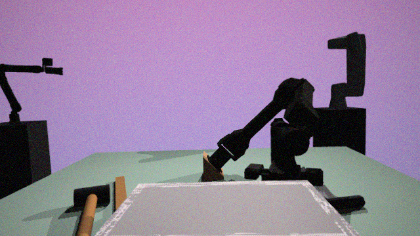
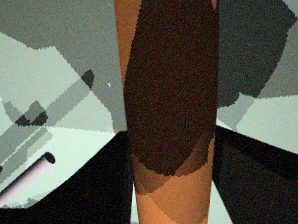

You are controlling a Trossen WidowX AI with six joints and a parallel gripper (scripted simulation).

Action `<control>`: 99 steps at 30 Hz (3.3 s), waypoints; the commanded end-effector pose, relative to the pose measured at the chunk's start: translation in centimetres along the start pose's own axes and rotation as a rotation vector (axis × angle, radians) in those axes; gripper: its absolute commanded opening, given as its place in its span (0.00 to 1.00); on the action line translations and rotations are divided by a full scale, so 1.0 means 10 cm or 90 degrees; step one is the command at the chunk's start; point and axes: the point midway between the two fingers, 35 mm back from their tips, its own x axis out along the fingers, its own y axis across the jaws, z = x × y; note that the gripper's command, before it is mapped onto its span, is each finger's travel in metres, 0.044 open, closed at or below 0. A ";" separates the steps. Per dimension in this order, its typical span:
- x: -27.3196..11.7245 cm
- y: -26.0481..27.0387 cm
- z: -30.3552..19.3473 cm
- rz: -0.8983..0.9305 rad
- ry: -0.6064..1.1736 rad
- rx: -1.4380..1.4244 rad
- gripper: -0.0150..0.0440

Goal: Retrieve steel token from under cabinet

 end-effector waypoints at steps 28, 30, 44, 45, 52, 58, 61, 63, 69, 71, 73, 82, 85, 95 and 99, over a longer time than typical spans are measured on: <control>-0.01 0.01 0.39 0.000 -0.002 -0.001 0.25; -0.01 0.01 0.41 0.000 -0.002 -0.001 0.25; -0.01 0.02 0.57 0.000 -0.002 -0.002 0.25; -0.01 0.02 0.58 0.000 -0.002 -0.002 0.25; -0.01 0.02 0.66 0.000 -0.002 -0.002 0.25; -0.01 0.02 0.73 0.000 -0.002 -0.002 0.25; -0.01 0.01 0.76 0.000 -0.002 -0.002 0.25; -0.01 0.01 0.78 0.000 -0.002 -0.002 0.25; -0.01 0.01 0.84 0.000 -0.003 -0.002 0.25; -0.01 0.01 0.87 0.000 -0.003 -0.002 0.25; -0.01 0.00 0.89 0.000 -0.003 -0.002 0.25; 0.00 -0.06 0.90 0.000 -0.003 -0.002 0.25; 0.01 -0.10 0.90 0.000 -0.003 -0.002 0.25; 0.01 -0.21 0.91 0.000 -0.003 -0.002 0.25; 0.01 -0.26 0.91 0.000 -0.003 -0.002 0.25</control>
